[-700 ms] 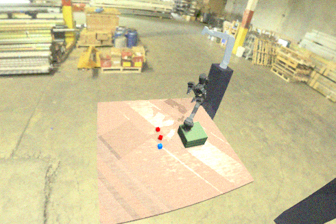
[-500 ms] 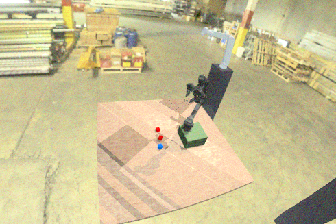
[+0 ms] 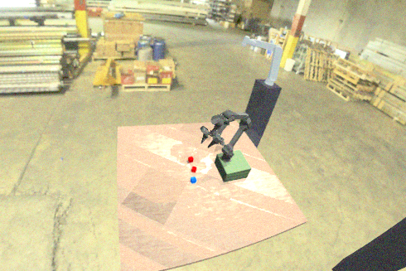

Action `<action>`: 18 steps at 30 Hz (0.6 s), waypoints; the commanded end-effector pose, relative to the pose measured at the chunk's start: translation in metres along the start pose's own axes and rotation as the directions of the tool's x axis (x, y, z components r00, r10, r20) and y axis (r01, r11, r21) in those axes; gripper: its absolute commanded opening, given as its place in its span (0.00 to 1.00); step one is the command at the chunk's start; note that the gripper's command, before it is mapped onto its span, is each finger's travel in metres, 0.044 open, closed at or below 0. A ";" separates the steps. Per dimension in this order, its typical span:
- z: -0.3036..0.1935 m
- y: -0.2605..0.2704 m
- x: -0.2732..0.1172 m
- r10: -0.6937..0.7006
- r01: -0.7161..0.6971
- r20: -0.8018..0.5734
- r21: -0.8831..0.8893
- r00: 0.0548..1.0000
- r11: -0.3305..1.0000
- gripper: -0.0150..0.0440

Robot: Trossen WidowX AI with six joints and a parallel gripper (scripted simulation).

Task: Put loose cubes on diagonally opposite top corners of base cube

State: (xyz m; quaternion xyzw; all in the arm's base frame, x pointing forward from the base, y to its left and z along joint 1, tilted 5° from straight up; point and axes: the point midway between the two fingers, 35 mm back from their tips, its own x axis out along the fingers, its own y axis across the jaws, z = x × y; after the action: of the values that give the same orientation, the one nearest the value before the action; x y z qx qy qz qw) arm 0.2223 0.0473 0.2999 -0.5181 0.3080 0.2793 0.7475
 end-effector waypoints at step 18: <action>-0.137 0.089 0.180 0.525 -0.417 -0.249 0.380 0.814 0.826 0.70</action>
State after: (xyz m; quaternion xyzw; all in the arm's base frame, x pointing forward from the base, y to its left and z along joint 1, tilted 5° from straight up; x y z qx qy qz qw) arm 0.2543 -0.0342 0.0869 -0.3559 0.5836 0.3062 0.6626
